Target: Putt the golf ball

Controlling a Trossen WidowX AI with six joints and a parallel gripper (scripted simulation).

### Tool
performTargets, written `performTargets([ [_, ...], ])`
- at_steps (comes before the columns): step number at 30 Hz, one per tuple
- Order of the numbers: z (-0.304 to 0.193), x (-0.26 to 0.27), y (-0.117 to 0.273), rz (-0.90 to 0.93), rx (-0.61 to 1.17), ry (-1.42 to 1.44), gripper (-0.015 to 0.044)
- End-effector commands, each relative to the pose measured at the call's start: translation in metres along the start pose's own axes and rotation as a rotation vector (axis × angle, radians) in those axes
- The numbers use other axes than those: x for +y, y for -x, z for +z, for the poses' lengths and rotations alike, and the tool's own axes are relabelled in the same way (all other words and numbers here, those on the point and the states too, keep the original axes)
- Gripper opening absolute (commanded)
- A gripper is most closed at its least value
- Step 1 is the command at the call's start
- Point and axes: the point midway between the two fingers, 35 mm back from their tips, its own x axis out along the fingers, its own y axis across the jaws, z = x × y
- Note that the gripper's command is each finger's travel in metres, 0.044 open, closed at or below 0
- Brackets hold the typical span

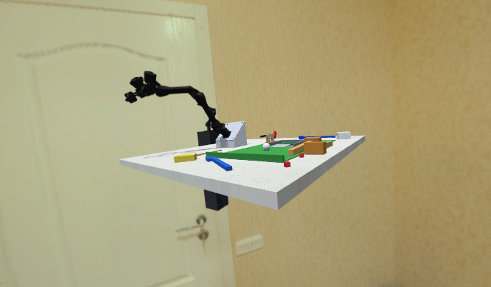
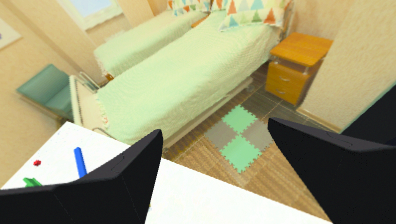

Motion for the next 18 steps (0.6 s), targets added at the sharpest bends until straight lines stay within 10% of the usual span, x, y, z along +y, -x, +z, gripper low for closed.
performTargets([
  [1,0.0,0.001,-0.001,0.005,-0.001,-0.002,0.0426],
  [18,-0.062,0.042,-0.118,0.243,-0.068,-0.259,0.044],
])
